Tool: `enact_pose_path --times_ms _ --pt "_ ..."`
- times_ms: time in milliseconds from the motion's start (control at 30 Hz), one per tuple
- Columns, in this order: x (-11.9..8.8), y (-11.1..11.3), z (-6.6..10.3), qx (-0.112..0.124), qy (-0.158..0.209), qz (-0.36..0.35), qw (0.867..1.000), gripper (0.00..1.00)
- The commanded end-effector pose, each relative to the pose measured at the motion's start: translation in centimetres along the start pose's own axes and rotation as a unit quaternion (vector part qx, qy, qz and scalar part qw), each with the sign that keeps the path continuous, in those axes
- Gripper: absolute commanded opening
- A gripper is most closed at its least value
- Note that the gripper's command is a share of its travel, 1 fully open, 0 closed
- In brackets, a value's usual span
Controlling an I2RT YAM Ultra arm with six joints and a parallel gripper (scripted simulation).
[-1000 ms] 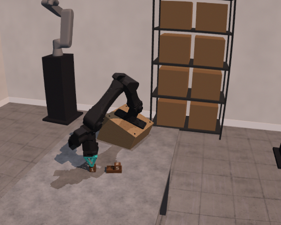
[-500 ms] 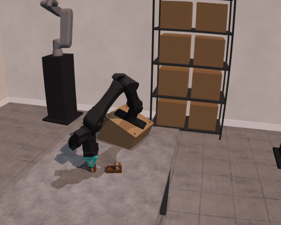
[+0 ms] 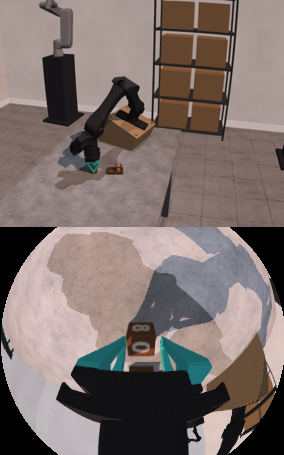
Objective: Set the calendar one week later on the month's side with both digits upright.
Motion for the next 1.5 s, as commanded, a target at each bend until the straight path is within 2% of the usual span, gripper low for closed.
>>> enact_pose_path --times_ms 0,1400,1433,1467 --pt "0.49 0.52 0.25 0.012 -0.010 0.001 1.000 0.47" --pt "0.49 0.52 -0.10 0.012 -0.010 0.001 1.000 0.47" --pt "0.49 0.52 -0.10 0.012 -0.010 0.001 1.000 0.27" --pt "0.49 0.52 -0.10 0.012 -0.010 0.001 1.000 0.27"
Point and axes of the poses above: the point where the finger pads meet when closed, its own z axis back along the fingers, its own y axis across the jaws, x = y × z, the point moved 3 cm from there along z, back along the fingers, and after that the axes turned 4 degrees about z, right-handed, at the moved point
